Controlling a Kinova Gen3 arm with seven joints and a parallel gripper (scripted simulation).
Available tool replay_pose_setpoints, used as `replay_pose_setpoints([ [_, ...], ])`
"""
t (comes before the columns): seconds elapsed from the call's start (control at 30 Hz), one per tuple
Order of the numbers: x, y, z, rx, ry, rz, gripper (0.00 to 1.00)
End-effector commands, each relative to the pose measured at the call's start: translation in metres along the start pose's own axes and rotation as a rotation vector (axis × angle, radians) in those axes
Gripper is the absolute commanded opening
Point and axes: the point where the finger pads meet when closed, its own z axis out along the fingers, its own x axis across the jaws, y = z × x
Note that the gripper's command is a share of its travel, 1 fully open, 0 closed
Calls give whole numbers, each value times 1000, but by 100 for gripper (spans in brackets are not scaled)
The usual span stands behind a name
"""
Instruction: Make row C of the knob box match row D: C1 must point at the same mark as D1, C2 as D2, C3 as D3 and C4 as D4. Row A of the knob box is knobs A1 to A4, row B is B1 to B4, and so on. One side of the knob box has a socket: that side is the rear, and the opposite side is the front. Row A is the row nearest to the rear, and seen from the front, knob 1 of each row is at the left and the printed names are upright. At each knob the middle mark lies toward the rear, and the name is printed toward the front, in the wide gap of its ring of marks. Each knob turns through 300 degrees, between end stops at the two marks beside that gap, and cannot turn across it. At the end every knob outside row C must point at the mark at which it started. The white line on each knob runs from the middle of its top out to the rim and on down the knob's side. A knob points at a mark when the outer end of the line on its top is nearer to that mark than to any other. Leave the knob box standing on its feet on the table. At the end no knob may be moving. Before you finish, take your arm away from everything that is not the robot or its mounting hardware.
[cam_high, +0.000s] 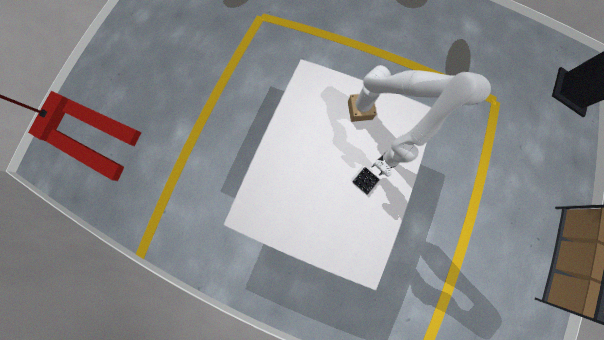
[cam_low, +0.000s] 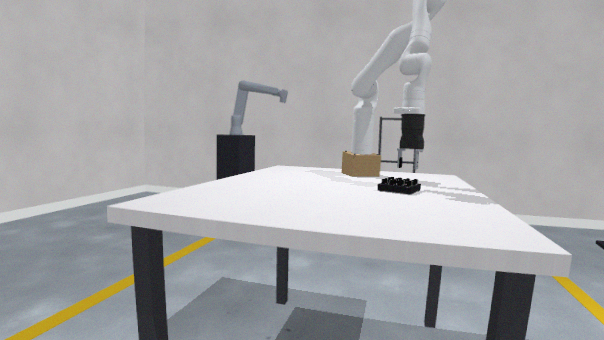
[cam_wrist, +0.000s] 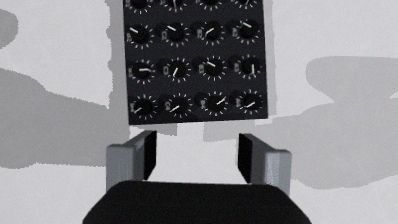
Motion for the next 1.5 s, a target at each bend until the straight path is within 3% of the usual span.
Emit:
replay_pose_setpoints([
  [0.0, -1, -3, 0, 1, 1, 28, 100],
  [0.3, -2, -15, 1, -3, 2, 188, 100],
  [0.67, -4, -44, 0, -8, 4, 588, 100],
  [0.73, -4, -44, 0, -8, 4, 588, 100],
  [1.23, -12, -85, -10, -4, 1, 1167, 100],
  [1.47, -15, -94, -14, -1, 0, 1307, 100],
])
